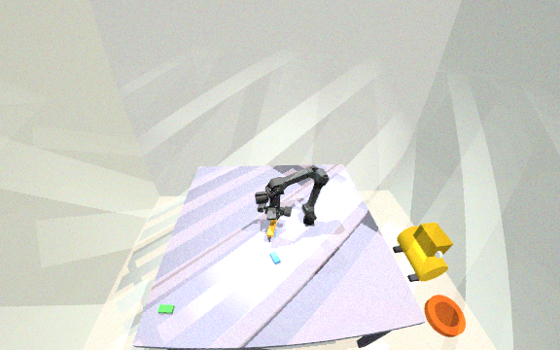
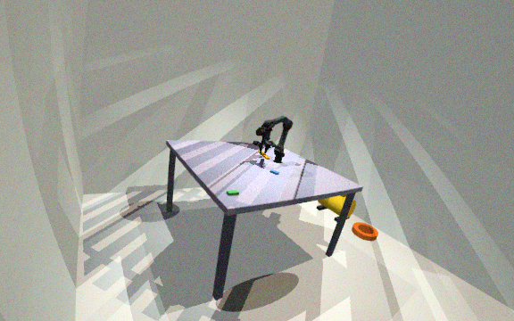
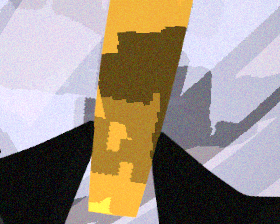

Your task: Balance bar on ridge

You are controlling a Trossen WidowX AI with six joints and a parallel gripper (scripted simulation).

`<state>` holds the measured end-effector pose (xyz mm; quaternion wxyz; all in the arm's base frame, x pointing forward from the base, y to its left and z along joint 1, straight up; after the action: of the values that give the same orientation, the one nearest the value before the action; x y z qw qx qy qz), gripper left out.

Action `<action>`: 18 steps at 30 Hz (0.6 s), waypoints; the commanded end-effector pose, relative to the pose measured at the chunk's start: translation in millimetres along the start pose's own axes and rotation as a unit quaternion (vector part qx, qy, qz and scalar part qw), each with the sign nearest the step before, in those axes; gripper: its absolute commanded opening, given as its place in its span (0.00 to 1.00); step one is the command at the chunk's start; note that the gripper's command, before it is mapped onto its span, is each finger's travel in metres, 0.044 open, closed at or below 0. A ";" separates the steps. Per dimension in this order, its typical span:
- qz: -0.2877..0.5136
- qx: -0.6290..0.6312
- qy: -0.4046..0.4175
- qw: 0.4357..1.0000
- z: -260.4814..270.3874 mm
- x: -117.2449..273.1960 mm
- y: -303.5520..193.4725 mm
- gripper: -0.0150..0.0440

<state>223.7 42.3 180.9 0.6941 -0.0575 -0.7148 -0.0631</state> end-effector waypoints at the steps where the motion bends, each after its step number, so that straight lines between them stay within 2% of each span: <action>1: 0.001 0.015 0.002 1.000 -1.0 -6.8 0.0 0.25; 18: 0.001 0.038 0.002 0.999 -4.8 -15.0 0.0 0.25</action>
<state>228.3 41.6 165.9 0.6974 -0.0332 -0.7149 -0.0371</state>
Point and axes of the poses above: the point midway between the two fingers, 35 mm back from their tips, its own x axis back along the fingers, its own z axis across the jaws, y = z × x, the point moved 5 cm from there along x, back along the fingers, and after that the axes turned 5 degrees about x, right-handed, at the moved point
